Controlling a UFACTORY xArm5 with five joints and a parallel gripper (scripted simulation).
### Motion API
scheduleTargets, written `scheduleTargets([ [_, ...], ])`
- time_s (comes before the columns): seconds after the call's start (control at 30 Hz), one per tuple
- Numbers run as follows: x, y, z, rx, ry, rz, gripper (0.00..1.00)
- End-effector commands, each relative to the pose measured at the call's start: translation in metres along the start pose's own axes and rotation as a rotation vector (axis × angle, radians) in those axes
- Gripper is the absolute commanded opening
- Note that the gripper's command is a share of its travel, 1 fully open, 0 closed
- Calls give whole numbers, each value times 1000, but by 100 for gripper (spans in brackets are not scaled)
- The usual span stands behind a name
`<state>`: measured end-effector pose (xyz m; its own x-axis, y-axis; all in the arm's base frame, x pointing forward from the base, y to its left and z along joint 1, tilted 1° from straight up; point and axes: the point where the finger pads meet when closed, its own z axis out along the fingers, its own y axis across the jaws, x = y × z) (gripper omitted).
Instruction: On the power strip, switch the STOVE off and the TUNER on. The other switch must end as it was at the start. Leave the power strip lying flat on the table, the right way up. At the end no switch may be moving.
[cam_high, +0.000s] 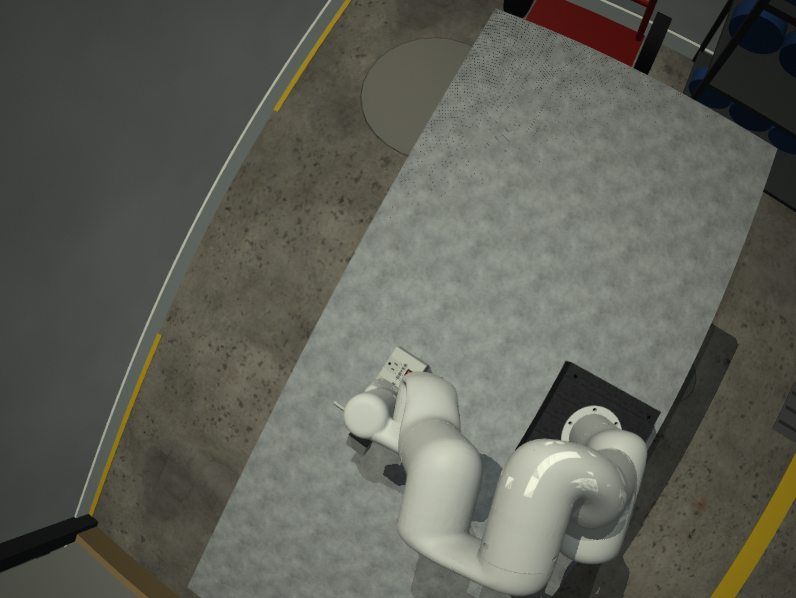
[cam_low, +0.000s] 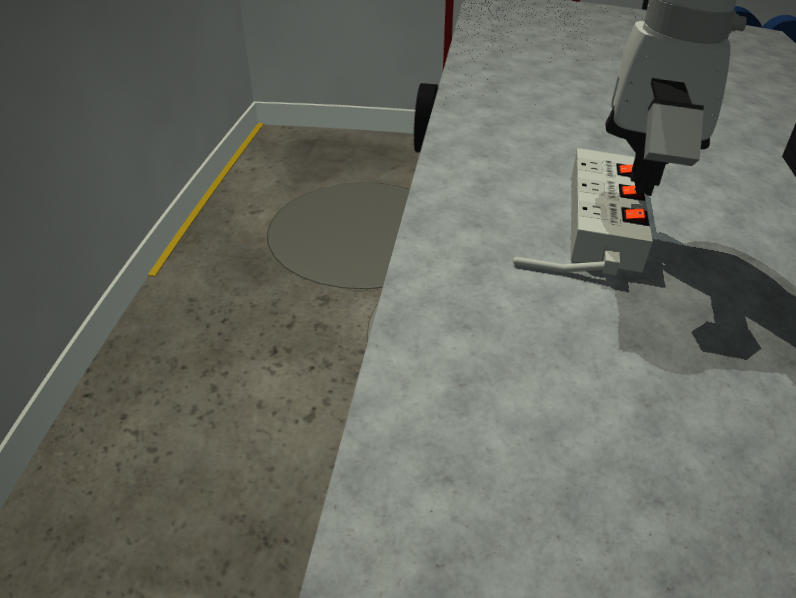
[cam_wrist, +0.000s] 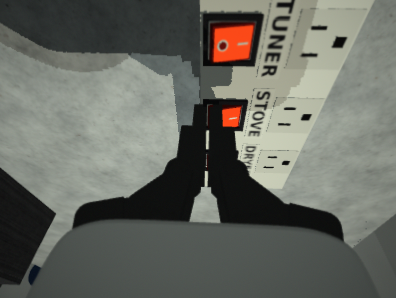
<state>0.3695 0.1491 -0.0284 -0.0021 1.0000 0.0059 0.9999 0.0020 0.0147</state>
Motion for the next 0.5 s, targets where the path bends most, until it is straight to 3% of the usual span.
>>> scheduleTargets([
  [0.0,1,1,1,-3,1,0,0],
  [0.47,1,1,5,-3,1,0,0],
])
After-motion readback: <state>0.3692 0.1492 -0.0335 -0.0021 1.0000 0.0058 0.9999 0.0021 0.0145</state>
